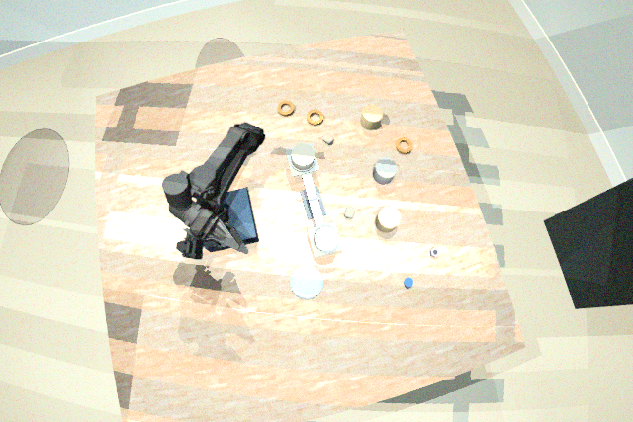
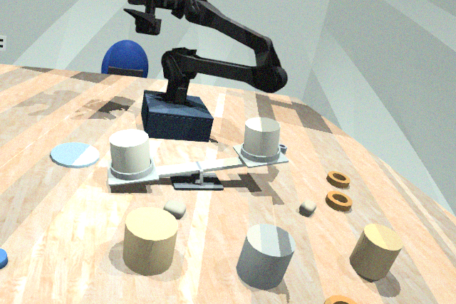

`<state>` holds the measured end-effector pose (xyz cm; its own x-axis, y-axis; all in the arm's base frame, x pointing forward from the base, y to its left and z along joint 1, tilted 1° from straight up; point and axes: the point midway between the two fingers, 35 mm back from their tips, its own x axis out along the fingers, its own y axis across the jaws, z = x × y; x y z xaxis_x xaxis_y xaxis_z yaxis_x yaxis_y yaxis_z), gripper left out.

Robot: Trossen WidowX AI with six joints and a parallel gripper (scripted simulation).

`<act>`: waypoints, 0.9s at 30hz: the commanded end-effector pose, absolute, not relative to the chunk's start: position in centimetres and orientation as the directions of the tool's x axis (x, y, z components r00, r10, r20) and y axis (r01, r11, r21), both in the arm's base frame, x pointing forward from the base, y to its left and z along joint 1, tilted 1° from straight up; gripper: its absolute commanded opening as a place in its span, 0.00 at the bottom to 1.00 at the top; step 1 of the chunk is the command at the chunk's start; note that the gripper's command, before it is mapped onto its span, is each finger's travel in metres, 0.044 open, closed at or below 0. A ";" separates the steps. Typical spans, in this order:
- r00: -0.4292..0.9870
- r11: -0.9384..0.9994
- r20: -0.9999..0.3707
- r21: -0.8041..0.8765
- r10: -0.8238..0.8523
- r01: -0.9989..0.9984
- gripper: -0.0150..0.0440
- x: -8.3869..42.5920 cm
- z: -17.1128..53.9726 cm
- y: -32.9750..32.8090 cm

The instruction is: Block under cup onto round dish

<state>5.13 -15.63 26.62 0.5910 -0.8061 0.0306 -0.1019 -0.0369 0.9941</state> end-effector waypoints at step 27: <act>0.735 0.125 0.008 0.987 -0.678 0.105 1.00 9.3 27.3 -15.9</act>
<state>8.84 -15.91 27.26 0.7223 -0.6914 0.0179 0.0762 0.1052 0.9915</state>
